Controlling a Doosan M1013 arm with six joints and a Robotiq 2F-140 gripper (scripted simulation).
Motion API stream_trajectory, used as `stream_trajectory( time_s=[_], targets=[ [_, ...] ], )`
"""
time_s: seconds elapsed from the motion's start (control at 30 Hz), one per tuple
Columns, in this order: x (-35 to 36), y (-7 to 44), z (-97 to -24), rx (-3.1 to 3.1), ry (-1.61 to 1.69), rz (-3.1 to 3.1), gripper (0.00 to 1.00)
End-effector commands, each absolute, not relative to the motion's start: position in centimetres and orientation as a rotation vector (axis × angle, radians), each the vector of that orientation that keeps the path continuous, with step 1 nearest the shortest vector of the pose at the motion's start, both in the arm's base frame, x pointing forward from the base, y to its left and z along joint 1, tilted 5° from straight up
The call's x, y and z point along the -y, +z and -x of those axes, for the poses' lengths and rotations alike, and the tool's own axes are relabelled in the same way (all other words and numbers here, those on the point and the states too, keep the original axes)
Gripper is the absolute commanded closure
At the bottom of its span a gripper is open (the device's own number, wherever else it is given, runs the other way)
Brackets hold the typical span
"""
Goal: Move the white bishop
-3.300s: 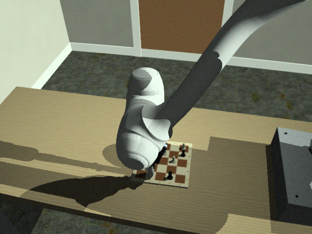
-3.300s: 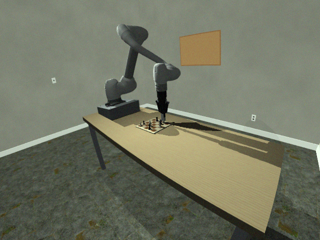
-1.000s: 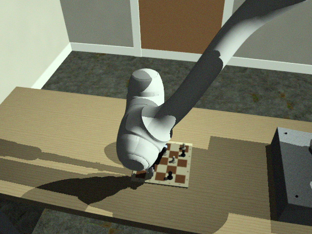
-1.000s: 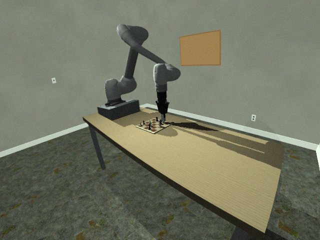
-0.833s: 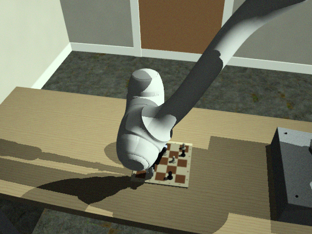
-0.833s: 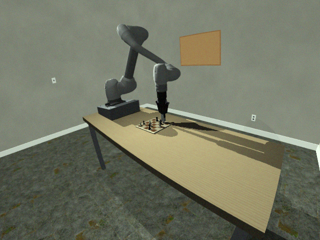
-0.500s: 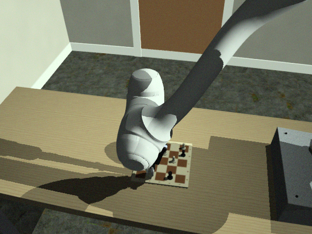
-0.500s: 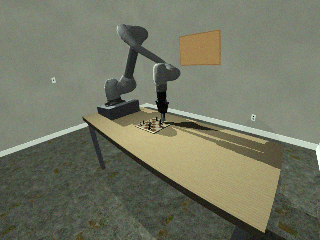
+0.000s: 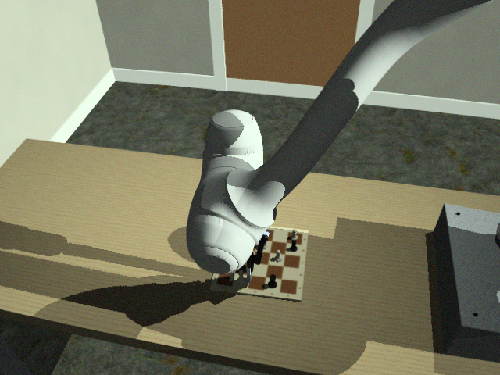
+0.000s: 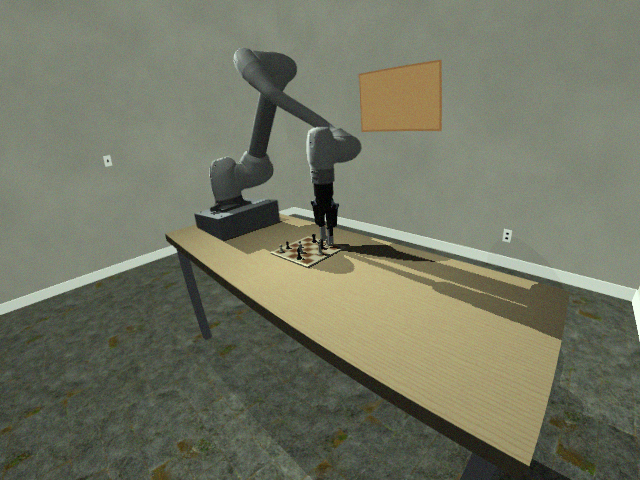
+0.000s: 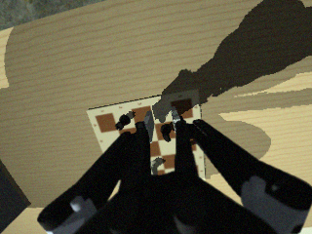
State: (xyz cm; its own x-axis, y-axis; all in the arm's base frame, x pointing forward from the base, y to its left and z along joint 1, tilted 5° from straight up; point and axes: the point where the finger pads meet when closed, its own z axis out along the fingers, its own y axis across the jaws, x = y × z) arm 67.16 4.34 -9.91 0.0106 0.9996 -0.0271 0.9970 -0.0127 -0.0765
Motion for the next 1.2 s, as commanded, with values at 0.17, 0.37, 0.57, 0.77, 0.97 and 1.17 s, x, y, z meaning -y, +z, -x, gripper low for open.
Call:
stream_trajectory(
  time_s=[0.17, 0.37, 0.57, 0.77, 0.97, 1.17],
  targets=[
    [-4.3, -9.9, -67.2, 2.182, 0.113, 2.208, 0.78],
    [-4.4, -8.9, -67.2, 2.182, 0.113, 2.208, 0.78],
    [-4.4, -7.2, -67.4, 2.182, 0.113, 2.208, 0.78],
    [-4.5, -4.0, -67.6, 2.182, 0.113, 2.208, 0.78],
    [-4.6, -1.5, -67.8, 2.182, 0.113, 2.208, 0.78],
    [-4.6, -1.0, -67.9, 2.182, 0.113, 2.208, 0.78]
  ],
)
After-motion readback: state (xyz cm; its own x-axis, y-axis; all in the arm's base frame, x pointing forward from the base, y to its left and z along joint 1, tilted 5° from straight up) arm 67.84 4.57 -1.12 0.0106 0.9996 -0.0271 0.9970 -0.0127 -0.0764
